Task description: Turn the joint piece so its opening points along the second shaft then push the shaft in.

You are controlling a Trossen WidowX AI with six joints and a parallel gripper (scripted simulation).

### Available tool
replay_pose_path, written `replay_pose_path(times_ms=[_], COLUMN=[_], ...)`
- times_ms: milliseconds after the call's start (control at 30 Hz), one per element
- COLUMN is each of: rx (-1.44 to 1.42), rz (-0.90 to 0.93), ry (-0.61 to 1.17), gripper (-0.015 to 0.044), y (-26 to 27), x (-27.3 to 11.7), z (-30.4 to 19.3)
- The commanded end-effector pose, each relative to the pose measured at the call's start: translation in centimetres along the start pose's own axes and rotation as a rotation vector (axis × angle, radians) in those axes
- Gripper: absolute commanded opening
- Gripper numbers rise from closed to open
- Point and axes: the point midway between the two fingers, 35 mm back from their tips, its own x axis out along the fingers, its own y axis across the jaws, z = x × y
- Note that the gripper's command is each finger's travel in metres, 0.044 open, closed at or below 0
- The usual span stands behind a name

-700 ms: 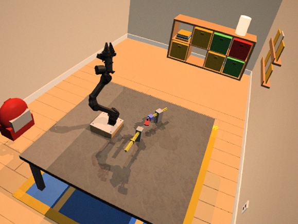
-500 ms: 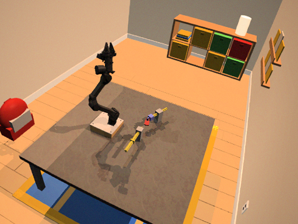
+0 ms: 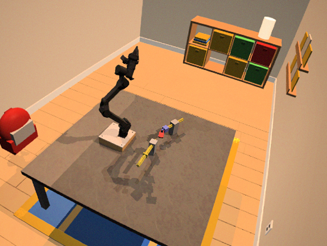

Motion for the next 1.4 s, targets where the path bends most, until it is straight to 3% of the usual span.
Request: replay_pose_path(times_ms=[0,633,1367], rx=[0.048,0.258,0.55], rz=[0.055,0.19,0.194], ry=[0.11,0.602,1.272], gripper=[0.044,0.044,0.044], y=[2.2,9.5,15.8], x=[0.6,-1.4,-12.1], z=[-3.5,-18.2,-32.3])
